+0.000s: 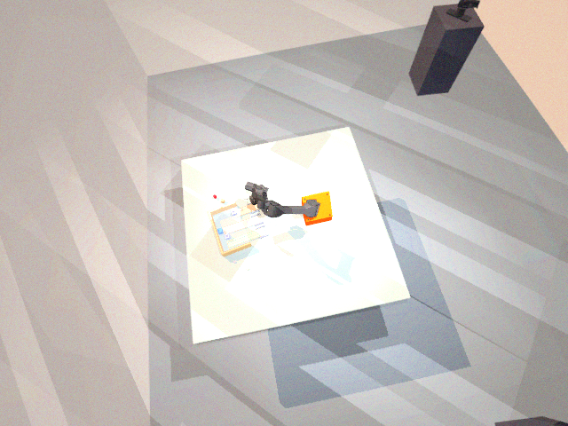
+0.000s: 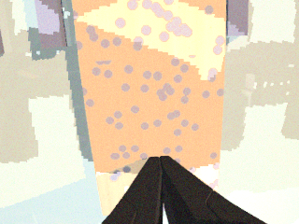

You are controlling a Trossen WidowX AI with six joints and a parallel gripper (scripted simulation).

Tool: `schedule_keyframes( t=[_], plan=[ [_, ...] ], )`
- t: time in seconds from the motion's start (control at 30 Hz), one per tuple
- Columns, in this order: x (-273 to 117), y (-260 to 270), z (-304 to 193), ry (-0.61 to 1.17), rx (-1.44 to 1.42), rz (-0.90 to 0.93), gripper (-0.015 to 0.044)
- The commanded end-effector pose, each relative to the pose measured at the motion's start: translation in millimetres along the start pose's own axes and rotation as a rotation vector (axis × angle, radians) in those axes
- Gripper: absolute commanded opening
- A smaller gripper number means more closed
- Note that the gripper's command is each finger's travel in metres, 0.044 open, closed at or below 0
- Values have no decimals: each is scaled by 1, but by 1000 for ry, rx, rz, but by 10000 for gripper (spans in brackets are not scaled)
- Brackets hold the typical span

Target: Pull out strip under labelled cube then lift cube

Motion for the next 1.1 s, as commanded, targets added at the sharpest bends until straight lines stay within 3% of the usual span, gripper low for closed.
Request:
schedule_keyframes(
  t=[0.0, 1.07],
  plan=[
    [4, 5, -13, 21, 8, 9, 0],
    [3, 13, -58, 22, 9, 8, 0]
  ],
)
Point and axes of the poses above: the point midway between the two fingers, 35 mm back from their tips, its own x axis out along the fingers, its own y axis across the jaws, z = x × y, the point moved 4 cm from there along -x, back along the fingers, and after that the axes turned 12 degrees about -x, right-handed, at the moved point
